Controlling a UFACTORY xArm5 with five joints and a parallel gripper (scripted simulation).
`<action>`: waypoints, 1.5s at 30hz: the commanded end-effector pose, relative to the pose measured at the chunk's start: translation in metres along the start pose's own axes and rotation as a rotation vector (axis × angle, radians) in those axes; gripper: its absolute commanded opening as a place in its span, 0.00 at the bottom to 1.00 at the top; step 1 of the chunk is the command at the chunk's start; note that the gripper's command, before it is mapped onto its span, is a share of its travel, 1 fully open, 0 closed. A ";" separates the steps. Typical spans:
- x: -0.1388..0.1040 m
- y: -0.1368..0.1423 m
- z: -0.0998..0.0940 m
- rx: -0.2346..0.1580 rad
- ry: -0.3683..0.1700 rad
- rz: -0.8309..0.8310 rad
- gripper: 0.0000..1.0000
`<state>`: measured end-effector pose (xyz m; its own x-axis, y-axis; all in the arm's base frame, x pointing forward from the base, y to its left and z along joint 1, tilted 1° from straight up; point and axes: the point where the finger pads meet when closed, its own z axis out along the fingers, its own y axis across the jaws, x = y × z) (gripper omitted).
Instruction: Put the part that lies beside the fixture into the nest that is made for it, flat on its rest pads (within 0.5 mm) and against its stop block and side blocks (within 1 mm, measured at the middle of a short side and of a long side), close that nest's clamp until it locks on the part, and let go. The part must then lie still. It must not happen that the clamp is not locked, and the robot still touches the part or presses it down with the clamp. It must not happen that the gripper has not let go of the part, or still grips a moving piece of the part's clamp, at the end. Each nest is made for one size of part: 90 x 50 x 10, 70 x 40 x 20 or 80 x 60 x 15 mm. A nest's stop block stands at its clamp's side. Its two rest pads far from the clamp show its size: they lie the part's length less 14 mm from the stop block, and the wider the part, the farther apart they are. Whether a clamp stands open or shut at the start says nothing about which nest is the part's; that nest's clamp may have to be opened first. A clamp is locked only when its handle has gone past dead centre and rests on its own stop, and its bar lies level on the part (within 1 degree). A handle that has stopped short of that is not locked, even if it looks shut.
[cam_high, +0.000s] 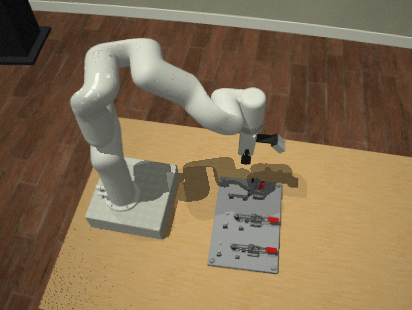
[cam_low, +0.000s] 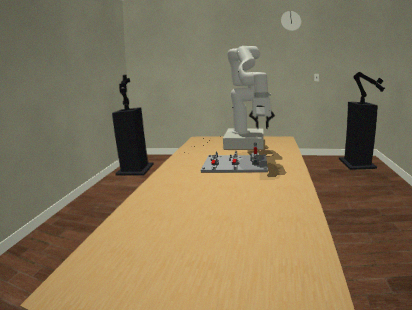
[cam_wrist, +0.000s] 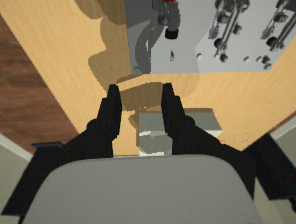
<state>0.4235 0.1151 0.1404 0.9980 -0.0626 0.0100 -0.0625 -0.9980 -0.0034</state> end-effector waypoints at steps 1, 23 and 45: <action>0.016 0.009 -0.002 0.001 0.004 0.000 0.47; 0.064 0.040 -0.002 0.000 0.004 0.000 0.47; 0.065 0.040 0.022 0.000 0.004 0.000 0.47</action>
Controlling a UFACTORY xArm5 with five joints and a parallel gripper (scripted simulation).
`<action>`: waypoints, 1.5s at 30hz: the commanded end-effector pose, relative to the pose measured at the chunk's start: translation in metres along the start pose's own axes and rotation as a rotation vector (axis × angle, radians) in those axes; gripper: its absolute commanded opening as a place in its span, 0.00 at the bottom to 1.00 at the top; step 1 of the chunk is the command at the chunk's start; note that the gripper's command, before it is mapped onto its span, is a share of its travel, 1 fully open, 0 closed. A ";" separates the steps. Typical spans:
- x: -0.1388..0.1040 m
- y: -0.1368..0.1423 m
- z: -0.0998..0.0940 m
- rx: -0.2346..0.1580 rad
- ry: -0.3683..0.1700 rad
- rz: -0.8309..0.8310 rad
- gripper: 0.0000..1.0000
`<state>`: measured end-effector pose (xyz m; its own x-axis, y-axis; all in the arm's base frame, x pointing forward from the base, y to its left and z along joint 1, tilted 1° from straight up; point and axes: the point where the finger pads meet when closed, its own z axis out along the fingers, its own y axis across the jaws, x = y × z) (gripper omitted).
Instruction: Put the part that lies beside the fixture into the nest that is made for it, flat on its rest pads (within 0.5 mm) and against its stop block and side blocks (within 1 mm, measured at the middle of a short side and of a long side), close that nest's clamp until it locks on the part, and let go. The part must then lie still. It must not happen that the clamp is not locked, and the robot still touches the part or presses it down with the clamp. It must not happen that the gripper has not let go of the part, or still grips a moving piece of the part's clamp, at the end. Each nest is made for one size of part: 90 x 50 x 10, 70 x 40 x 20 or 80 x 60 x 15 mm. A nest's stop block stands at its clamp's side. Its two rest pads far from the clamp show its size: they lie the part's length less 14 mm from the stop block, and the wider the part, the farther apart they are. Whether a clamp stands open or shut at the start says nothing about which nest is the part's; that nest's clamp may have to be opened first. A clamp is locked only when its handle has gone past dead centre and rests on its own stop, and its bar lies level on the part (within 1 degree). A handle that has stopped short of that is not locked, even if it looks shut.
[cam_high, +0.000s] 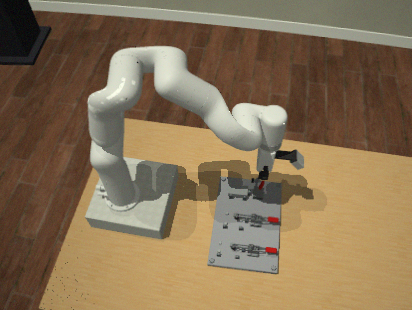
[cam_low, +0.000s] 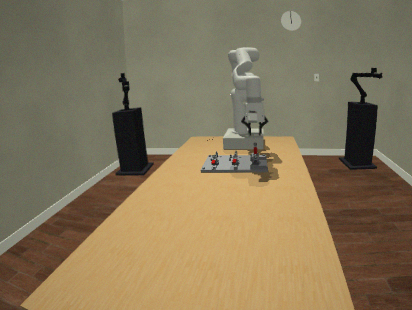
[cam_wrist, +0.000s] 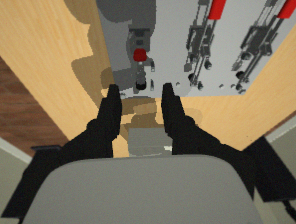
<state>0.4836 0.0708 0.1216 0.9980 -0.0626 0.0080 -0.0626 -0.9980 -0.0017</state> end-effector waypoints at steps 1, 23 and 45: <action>0.002 0.000 0.006 0.001 0.006 0.000 0.47; 0.002 0.000 0.064 0.001 0.006 0.000 0.47; 0.002 0.000 0.066 0.001 0.006 0.000 0.47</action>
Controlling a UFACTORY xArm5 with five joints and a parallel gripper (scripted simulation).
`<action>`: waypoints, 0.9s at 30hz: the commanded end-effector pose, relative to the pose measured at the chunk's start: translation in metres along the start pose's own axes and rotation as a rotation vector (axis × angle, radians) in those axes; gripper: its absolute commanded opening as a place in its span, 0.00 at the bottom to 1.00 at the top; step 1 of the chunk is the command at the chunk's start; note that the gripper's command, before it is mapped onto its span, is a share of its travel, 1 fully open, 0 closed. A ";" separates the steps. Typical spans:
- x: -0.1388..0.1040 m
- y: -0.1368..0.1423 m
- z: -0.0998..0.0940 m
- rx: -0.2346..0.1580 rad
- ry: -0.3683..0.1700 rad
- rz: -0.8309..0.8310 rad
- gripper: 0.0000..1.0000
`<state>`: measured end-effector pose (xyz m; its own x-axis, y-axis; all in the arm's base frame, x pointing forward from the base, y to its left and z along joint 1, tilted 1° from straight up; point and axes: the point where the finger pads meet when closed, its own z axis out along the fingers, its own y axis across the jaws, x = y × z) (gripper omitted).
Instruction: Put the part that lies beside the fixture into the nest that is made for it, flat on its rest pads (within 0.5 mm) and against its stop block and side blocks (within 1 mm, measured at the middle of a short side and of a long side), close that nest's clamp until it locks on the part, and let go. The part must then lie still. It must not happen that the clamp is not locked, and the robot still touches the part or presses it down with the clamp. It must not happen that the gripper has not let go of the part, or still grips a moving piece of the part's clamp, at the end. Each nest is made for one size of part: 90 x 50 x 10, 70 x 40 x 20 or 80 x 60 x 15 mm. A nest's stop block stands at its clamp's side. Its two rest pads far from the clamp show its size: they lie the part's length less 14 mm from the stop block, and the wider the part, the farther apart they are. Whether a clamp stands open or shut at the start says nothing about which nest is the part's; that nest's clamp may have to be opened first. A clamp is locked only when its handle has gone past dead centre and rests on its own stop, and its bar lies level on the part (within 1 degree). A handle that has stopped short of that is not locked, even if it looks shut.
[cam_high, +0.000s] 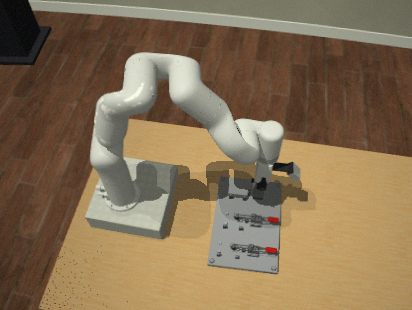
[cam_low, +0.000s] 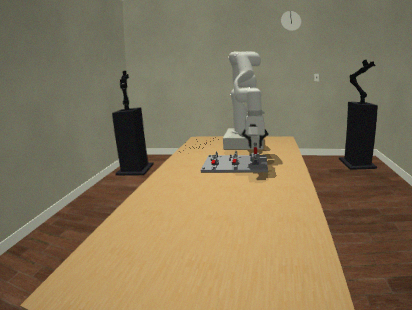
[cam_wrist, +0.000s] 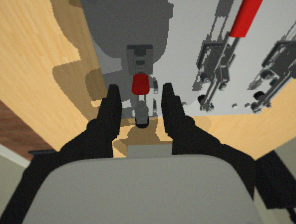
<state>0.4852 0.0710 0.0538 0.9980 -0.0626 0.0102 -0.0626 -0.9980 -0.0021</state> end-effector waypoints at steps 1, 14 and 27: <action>0.001 0.000 -0.001 0.001 0.004 0.000 0.47; 0.002 0.000 0.019 0.001 0.004 0.000 0.47; 0.003 -0.001 0.034 0.001 0.004 0.000 0.47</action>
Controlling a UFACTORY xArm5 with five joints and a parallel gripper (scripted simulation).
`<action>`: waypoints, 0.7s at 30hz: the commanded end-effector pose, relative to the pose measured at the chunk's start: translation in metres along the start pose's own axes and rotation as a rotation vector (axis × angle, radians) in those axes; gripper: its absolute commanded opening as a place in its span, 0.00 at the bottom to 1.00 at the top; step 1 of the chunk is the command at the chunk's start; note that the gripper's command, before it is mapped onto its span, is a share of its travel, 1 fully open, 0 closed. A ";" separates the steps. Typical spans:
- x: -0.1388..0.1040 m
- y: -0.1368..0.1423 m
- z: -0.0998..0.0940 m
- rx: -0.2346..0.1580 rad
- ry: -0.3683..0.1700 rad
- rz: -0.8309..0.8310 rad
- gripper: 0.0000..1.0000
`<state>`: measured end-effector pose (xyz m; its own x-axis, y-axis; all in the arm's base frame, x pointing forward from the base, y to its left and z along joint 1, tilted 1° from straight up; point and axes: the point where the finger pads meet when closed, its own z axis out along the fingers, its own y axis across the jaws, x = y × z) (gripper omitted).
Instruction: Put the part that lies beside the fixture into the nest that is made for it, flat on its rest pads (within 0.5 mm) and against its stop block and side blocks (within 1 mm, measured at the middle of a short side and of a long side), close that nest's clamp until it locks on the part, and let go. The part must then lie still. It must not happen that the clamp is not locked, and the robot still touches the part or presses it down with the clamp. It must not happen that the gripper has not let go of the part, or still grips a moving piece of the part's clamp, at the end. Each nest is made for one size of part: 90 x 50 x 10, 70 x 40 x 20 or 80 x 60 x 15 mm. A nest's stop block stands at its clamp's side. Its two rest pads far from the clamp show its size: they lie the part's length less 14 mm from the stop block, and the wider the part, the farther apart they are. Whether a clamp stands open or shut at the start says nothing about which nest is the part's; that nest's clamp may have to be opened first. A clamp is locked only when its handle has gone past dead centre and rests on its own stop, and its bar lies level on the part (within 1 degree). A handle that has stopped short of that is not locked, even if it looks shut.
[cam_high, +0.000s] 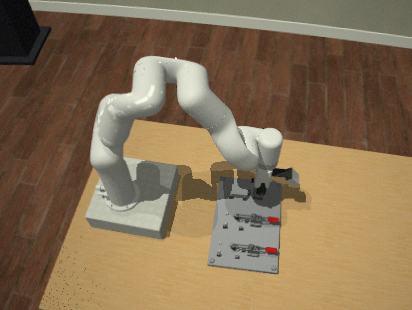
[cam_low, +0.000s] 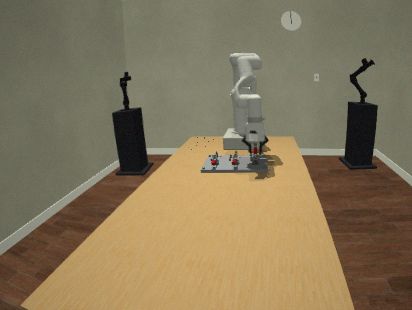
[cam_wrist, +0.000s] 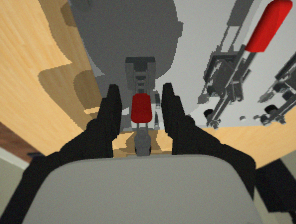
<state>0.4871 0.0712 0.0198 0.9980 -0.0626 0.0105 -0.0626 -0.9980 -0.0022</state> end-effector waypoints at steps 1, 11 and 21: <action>0.001 0.000 0.000 0.001 0.004 0.000 0.47; 0.001 0.000 0.000 0.001 0.004 0.000 0.47; 0.001 0.000 0.000 0.001 0.004 0.000 0.00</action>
<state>0.4871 0.0712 0.0188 0.9980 -0.0627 0.0102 -0.0627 -0.9980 -0.0021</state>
